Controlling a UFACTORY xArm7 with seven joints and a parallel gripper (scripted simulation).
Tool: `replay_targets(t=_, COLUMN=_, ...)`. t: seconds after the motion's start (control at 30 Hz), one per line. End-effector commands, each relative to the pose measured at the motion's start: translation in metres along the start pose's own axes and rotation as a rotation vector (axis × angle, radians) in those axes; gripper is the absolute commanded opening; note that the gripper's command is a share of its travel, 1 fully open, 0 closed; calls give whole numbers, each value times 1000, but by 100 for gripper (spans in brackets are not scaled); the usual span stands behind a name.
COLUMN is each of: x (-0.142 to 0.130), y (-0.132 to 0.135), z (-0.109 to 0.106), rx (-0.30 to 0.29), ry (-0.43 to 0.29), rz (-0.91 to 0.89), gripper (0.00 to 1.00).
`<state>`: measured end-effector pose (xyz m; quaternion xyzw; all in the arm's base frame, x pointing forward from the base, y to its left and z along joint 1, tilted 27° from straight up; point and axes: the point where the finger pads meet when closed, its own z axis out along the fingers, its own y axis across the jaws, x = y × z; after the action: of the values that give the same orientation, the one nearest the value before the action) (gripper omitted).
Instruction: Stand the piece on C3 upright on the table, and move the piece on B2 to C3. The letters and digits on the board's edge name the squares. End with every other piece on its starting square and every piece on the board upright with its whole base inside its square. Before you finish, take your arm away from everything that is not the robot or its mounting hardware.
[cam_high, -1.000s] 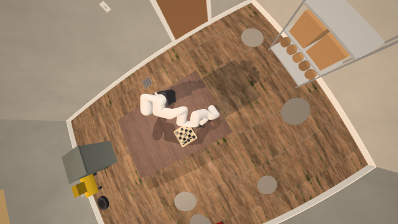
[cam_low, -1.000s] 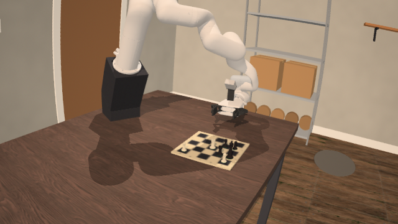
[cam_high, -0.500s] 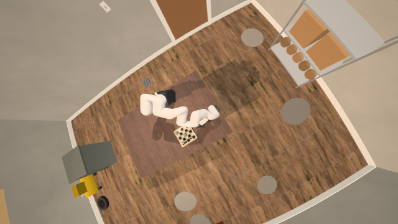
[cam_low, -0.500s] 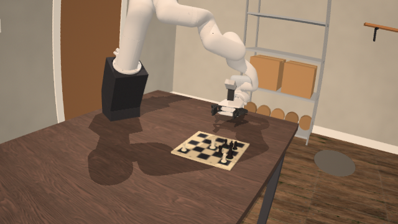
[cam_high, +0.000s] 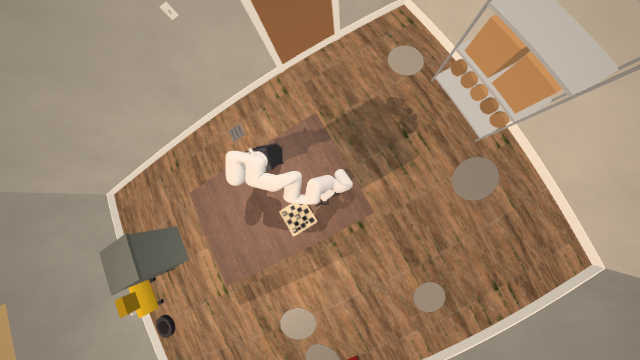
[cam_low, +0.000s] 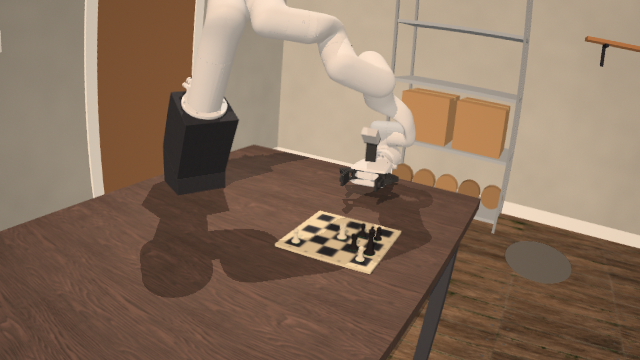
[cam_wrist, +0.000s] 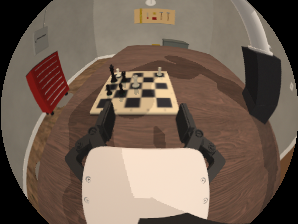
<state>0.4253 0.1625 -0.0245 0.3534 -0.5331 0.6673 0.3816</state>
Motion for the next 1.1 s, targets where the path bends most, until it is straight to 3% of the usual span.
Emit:
replay_targets(t=0.0, x=3, y=-1, z=-1, rx=0, ry=-4, rz=3, gripper=100)
replay_targets(t=0.6, x=87, y=-5, z=-2, rx=1, ry=-6, rz=5, gripper=100)
replay_targets(t=1.07, x=87, y=-8, z=3, rx=-14, ry=-49, rz=18, gripper=100)
